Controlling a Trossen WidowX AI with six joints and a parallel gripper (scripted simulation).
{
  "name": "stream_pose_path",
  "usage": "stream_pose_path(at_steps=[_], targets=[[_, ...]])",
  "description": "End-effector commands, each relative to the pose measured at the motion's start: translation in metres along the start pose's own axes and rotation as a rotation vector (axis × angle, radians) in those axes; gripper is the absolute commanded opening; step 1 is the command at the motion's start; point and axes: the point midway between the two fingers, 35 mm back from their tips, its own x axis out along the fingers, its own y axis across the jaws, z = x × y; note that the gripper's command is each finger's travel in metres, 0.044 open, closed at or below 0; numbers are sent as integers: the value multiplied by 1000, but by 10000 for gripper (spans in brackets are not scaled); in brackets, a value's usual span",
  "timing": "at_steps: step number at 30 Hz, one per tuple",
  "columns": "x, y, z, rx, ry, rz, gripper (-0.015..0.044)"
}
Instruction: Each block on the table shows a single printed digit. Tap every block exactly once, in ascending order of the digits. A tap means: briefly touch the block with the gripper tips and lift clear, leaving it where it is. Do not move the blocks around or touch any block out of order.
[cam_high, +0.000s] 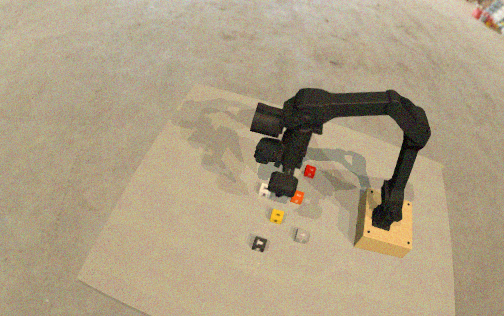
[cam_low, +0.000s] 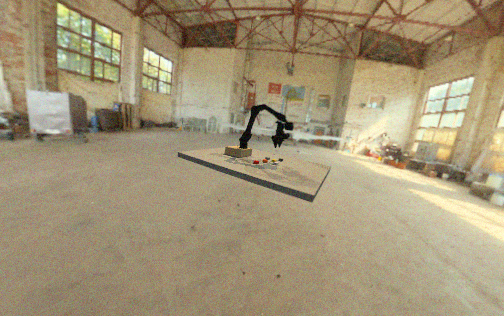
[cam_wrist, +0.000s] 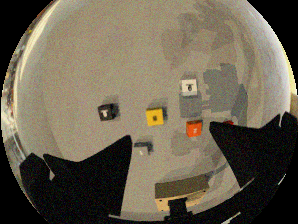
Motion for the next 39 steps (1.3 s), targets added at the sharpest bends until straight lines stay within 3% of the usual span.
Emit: stream_pose_path(at_steps=[1,25,33,39], targets=[[3,-43,29,15,5,-5,400],[3,-48,31,14,5,-6,400],[-3,29,-46,-9,7,-6,400],[3,58,-99,12,15,3,400]])
